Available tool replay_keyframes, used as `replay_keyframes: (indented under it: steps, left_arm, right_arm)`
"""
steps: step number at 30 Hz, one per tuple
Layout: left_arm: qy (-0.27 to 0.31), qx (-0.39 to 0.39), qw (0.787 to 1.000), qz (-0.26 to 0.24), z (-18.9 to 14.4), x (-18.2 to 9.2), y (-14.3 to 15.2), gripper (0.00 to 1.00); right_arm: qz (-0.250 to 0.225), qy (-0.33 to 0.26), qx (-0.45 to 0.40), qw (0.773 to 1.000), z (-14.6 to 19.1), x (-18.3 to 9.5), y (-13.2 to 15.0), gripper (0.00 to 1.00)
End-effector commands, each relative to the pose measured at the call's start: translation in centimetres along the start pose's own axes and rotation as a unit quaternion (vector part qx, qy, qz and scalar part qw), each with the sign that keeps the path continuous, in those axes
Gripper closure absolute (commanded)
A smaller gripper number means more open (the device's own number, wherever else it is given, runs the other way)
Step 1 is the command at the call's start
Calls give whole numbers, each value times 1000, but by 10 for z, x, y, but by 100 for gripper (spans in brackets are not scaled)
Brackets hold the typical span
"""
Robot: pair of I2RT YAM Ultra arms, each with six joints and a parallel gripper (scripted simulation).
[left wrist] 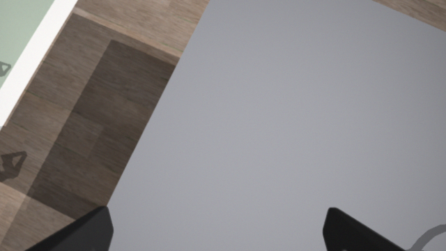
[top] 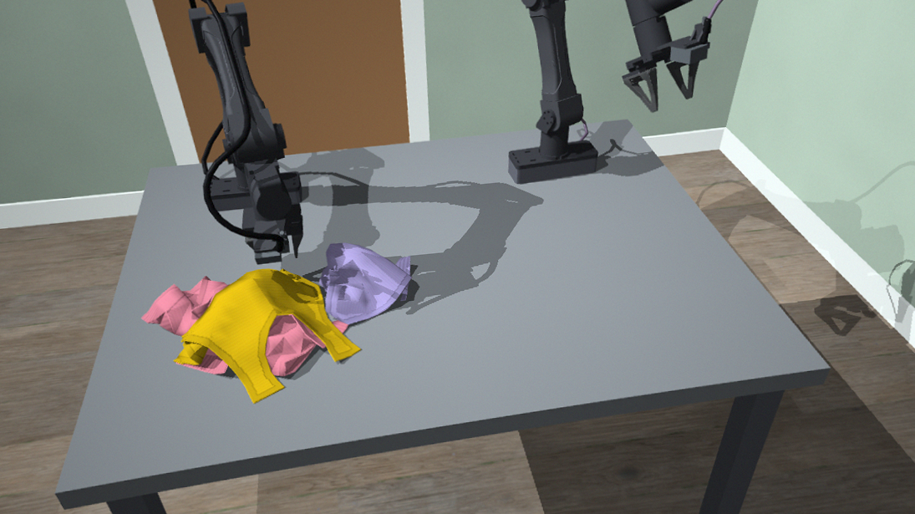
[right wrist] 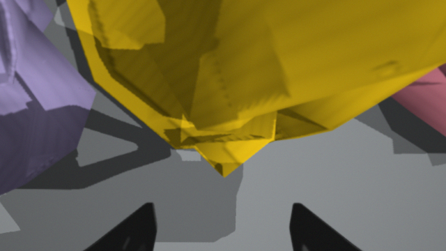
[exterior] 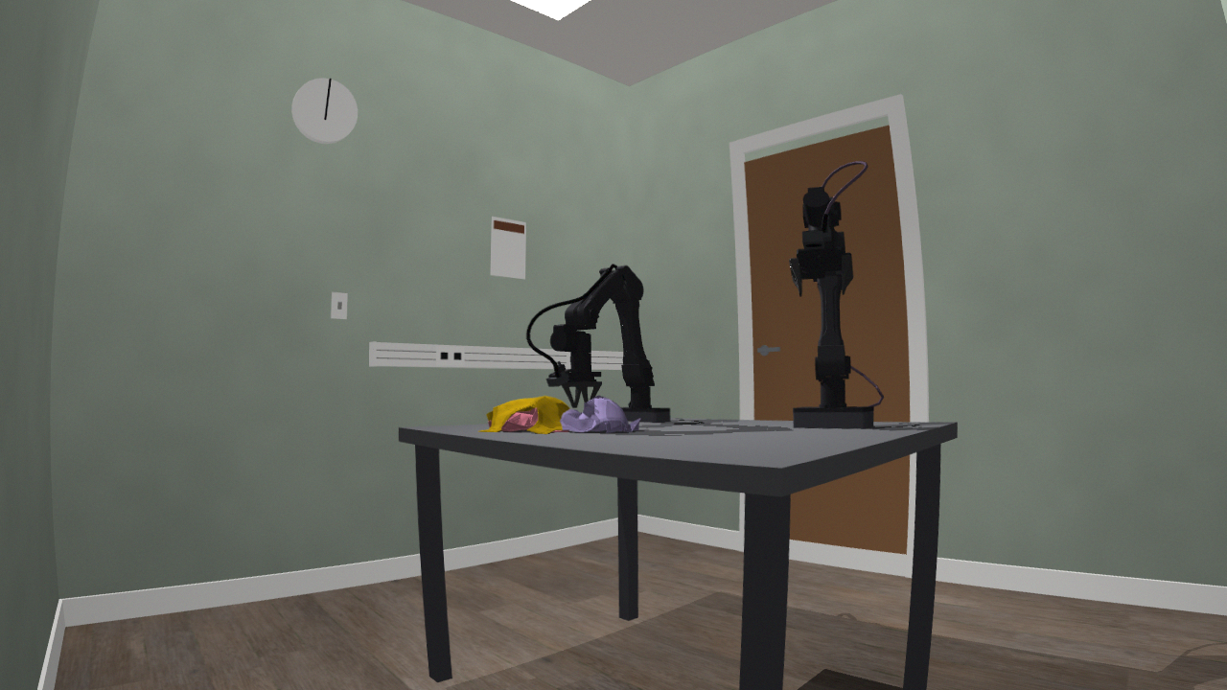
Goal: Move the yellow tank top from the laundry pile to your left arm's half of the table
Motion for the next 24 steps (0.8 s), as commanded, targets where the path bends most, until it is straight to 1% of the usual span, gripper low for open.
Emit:
replay_keyframes:
  steps: [1, 2, 3, 10, 14, 15, 16, 19, 24]
  left_arm:
    - [11, 6, 999, -38, -4, -20, -9, 8]
    - [11, 6, 999, -38, -4, -20, -9, 8]
    - [11, 6, 999, -38, -4, -20, -9, 8]
    - [11, 6, 999, -38, -4, -20, -9, 8]
    - [11, 6, 999, -38, -4, -20, -9, 8]
    - [11, 6, 999, -38, -4, -20, -9, 8]
    - [11, 6, 999, -38, -4, -20, -9, 8]
    - [11, 6, 999, -38, -4, -20, -9, 8]
    - [11, 6, 999, -38, -4, -20, -9, 8]
  right_arm:
    - [-1, 5, -1, 1000, -3, 1, -1, 40]
    - [0, 5, -2, 1000, -3, 1, -1, 40]
    - [-30, 7, -2, 1000, -3, -24, -5, 40]
    - [-30, 6, -9, 999, 2, -59, -3, 40]
    - [-28, 6, -3, 1000, -2, -58, -4, 40]
    - [-6, 5, -3, 1000, -2, -45, -3, 40]
    - [5, 4, -3, 1000, -2, -39, -5, 40]
    - [-16, 6, -5, 1000, -1, -51, -4, 40]
    - [-1, 5, -7, 1000, 1, -43, 2, 40]
Point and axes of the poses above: on each arm, the point where the finger pads meet when closed, its own x axis out along the fingers, its own z axis across the jaws, y = z × x, the point moved 9 cm from there along -x, back along the fingers, and after that the axes turned 15 degrees about -x, right-handed, at the moved point
